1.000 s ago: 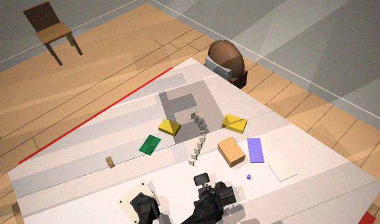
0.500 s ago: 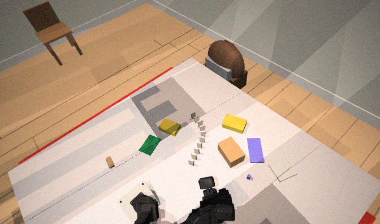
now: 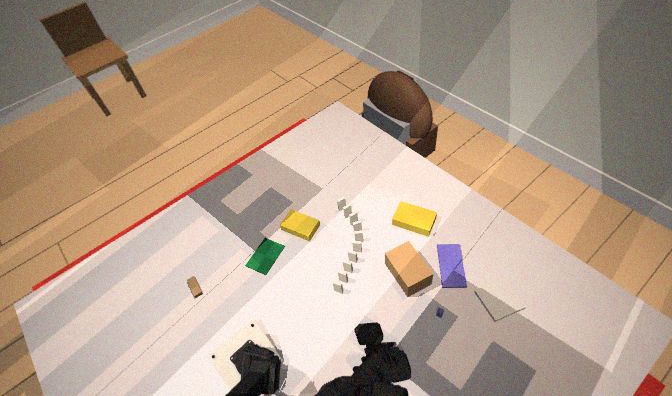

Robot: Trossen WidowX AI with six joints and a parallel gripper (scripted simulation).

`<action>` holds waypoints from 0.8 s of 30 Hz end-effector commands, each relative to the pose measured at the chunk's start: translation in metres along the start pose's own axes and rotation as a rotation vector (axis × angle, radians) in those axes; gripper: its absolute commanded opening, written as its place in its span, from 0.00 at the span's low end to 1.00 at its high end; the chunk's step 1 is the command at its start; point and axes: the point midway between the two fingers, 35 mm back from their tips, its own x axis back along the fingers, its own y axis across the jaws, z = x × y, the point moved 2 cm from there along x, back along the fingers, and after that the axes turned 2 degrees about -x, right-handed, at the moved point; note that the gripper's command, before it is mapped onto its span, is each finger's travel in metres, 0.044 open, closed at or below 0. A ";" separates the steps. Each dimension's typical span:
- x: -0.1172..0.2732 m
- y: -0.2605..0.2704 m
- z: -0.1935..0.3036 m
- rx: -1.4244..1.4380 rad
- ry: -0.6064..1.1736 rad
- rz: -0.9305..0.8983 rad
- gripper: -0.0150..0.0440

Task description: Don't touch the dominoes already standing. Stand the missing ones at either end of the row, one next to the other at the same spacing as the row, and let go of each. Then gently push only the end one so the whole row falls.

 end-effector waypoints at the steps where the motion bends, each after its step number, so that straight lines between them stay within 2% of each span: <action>1: 0.005 -0.004 -0.002 0.050 -0.096 -0.024 0.29; 24: 0.044 -0.023 0.007 0.305 -0.466 -0.030 0.29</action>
